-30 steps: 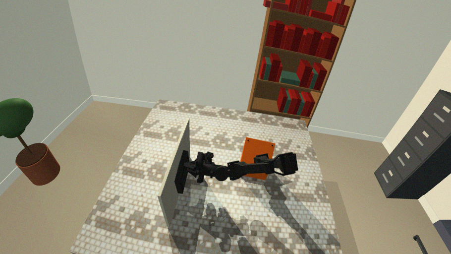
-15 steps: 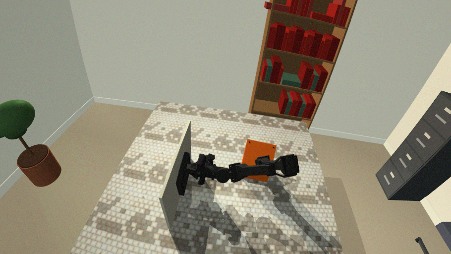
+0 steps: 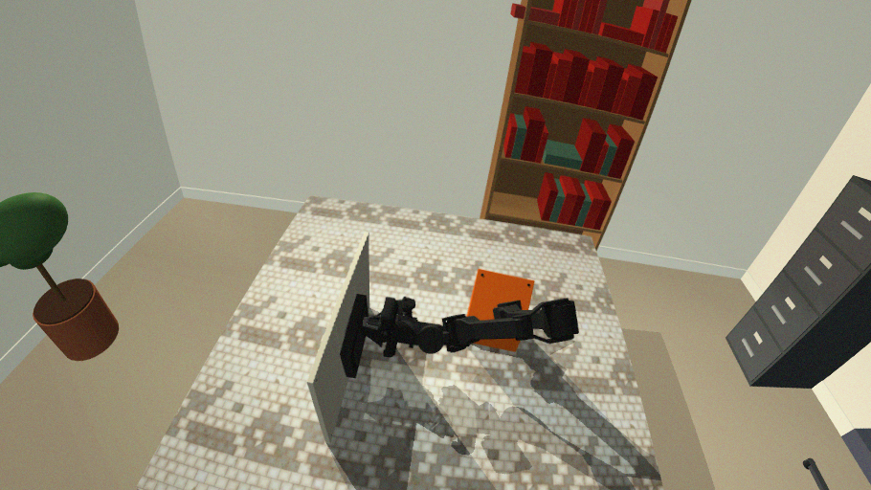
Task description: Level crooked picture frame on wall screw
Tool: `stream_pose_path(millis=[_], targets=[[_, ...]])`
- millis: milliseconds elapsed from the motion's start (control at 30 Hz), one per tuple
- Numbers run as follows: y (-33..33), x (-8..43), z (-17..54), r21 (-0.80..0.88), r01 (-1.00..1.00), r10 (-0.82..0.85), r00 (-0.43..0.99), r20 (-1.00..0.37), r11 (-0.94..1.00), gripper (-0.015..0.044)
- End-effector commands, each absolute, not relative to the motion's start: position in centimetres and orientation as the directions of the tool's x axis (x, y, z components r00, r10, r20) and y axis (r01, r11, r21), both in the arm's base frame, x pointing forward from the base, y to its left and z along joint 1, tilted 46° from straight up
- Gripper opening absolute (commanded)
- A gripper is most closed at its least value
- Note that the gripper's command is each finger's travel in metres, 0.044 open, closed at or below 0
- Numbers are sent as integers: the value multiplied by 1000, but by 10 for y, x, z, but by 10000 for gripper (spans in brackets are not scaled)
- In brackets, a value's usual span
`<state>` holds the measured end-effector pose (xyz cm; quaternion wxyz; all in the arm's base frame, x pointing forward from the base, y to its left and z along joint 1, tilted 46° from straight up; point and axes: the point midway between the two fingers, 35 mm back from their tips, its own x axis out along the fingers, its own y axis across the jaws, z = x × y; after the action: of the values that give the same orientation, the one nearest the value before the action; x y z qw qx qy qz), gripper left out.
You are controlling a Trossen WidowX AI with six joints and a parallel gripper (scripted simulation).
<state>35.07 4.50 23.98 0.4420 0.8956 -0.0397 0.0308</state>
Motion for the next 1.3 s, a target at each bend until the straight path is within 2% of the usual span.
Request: stream_pose_path(millis=[0,1267], targets=[[42,351,241,786,-108,-51,994,97,-609,0],[48,352,235,786,-99,-43,995,92,-611,0]])
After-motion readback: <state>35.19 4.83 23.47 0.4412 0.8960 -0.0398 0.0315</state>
